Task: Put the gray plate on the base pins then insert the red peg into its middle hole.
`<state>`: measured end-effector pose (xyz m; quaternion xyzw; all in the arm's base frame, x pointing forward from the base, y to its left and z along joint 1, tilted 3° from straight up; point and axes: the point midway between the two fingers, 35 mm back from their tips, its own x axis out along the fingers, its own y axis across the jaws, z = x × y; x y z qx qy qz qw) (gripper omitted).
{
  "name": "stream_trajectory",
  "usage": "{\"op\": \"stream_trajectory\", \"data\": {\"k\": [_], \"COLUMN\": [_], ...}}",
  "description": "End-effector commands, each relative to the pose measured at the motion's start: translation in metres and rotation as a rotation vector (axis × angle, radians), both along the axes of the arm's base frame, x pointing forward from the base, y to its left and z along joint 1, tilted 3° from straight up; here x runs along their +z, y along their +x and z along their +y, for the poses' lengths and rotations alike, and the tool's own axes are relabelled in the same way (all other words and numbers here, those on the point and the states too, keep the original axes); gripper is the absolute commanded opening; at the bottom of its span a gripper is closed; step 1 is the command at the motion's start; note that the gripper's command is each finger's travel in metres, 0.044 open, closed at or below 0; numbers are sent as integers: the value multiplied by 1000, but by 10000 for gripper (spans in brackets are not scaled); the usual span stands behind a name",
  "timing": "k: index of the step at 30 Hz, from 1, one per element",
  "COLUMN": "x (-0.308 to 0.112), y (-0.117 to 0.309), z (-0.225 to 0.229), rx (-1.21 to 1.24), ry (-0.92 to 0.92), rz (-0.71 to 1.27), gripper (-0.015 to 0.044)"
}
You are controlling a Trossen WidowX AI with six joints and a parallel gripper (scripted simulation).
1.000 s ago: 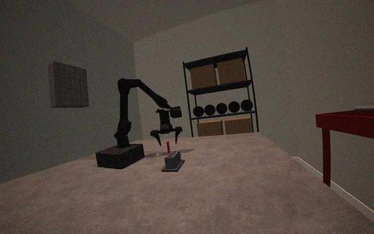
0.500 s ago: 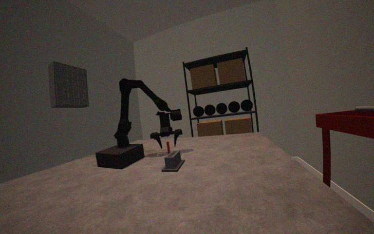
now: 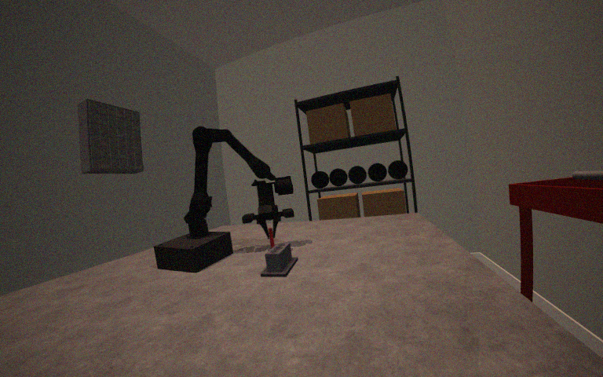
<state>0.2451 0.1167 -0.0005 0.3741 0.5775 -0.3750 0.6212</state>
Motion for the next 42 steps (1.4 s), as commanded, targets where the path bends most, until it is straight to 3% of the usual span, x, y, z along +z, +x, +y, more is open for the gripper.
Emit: {"op": "stream_trajectory", "data": {"k": [1,13,39,42], "x": [-1,4,84,71], "y": [0,1,1,3], "z": [-1,0,6,2], "rx": [5,5,5,10], "ry": [-3,-3,-2,-8], "rz": [-1,-1,-2,17], "gripper": [0,0,0,0]}}
